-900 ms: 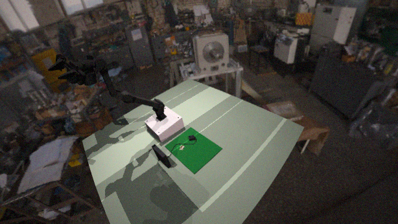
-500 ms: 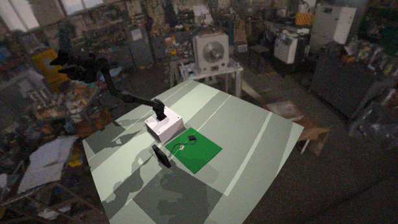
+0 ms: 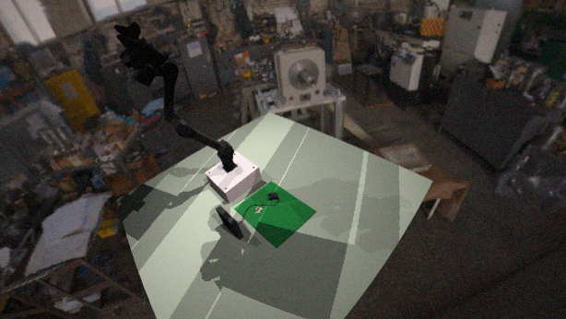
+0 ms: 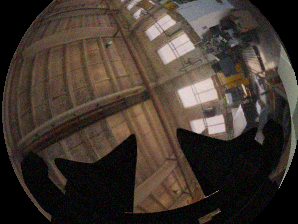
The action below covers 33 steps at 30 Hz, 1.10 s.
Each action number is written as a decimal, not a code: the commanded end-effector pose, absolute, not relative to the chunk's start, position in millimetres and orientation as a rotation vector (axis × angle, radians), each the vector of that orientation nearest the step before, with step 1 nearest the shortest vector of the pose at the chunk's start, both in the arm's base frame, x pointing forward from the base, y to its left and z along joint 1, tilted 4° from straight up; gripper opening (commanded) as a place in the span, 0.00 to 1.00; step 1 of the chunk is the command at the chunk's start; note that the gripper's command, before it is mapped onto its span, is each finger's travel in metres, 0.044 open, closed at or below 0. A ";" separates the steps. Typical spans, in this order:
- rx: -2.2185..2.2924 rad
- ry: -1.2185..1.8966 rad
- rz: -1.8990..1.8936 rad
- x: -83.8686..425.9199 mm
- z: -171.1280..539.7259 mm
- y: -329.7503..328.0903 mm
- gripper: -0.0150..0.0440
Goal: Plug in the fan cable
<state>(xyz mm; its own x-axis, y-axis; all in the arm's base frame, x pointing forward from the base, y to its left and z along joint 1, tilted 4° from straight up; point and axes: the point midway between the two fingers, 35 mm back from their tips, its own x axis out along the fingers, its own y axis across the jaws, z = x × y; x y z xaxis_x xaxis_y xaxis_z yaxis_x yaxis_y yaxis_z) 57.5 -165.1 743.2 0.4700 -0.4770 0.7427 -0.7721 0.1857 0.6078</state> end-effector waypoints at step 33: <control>-0.063 -0.517 0.344 256.0 616.8 227.5 0.61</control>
